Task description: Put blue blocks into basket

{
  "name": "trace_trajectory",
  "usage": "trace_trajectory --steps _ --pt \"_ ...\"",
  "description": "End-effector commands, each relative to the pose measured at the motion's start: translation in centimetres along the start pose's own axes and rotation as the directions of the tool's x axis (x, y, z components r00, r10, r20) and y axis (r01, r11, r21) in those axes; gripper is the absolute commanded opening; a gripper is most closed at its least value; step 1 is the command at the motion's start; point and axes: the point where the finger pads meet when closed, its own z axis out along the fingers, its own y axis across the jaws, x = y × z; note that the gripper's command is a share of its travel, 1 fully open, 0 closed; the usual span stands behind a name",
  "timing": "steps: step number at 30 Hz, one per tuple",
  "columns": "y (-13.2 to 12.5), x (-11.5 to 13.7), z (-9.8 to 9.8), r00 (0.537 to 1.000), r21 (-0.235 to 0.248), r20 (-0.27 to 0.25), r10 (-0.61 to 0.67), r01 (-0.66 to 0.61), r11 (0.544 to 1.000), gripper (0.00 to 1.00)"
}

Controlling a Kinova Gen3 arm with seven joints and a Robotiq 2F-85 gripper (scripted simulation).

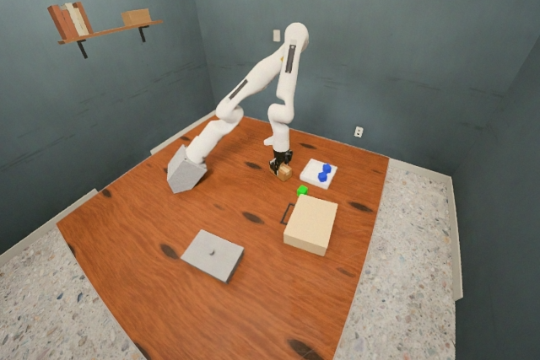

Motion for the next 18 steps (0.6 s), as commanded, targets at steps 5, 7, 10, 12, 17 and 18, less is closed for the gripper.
trace_trajectory --steps 5,7,10,12,17,18 --pt "0.0 -0.1 -0.7 1.0 -0.001 0.004 0.004 -0.004 1.0 0.67" --pt "0.4 0.0 -0.9 1.0 -0.011 0.001 0.001 -0.001 1.0 0.67" --pt "0.4 0.1 -1.4 1.0 -0.011 0.001 0.001 -0.001 1.0 0.67" --pt "0.3 0.1 -1.7 1.0 -0.01 0.0 0.001 -0.001 1.0 0.67" --pt "0.3 0.1 -2.6 1.0 -0.009 0.0 0.001 -0.001 1.0 0.67" --pt "0.3 0.1 -2.9 1.0 -0.009 0.0 0.001 -0.001 1.0 0.67"
